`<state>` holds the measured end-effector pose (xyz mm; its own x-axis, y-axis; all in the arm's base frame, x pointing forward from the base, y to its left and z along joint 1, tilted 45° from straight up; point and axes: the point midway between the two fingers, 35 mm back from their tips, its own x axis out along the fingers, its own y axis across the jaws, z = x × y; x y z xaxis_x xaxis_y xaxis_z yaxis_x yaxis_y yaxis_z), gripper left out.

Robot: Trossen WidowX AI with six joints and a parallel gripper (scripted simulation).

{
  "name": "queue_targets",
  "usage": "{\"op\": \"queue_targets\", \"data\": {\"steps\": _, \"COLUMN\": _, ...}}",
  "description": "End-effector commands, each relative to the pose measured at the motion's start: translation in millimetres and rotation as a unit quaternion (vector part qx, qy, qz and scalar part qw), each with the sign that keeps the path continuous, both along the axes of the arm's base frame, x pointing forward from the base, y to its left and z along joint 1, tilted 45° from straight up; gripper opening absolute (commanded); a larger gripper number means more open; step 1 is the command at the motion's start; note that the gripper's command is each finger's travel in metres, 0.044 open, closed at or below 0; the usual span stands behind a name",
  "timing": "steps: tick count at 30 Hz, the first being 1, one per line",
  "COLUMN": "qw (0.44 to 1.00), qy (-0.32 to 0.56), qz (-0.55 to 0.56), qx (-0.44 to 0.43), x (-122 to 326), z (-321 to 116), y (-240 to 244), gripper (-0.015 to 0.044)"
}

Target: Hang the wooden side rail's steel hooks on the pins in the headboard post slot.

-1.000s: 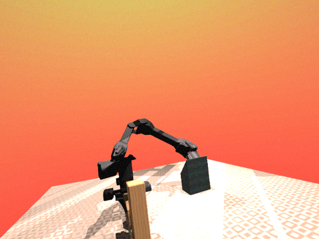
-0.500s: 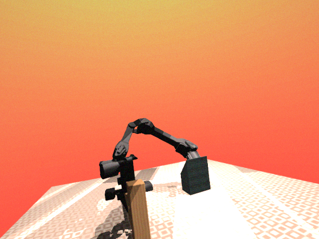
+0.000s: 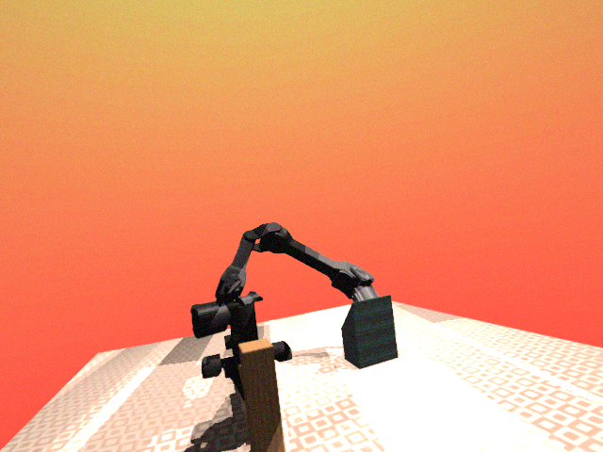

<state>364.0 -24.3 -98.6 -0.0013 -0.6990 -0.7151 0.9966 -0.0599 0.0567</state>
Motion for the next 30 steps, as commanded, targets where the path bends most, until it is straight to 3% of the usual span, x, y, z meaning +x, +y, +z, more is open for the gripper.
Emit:
{"op": "queue_targets", "data": {"steps": 1, "qw": 1.000, "qy": 0.000, "qz": 0.000, "qx": 0.000, "x": 0.0, "z": 0.0, "y": 0.0, "gripper": 0.0000}}
{"op": "queue_targets", "data": {"steps": 30, "qw": 1.000, "qy": -0.002, "qz": -0.003, "qx": -0.001, "x": 0.0, "z": 2.4, "y": 2.3, "gripper": 0.0000}}
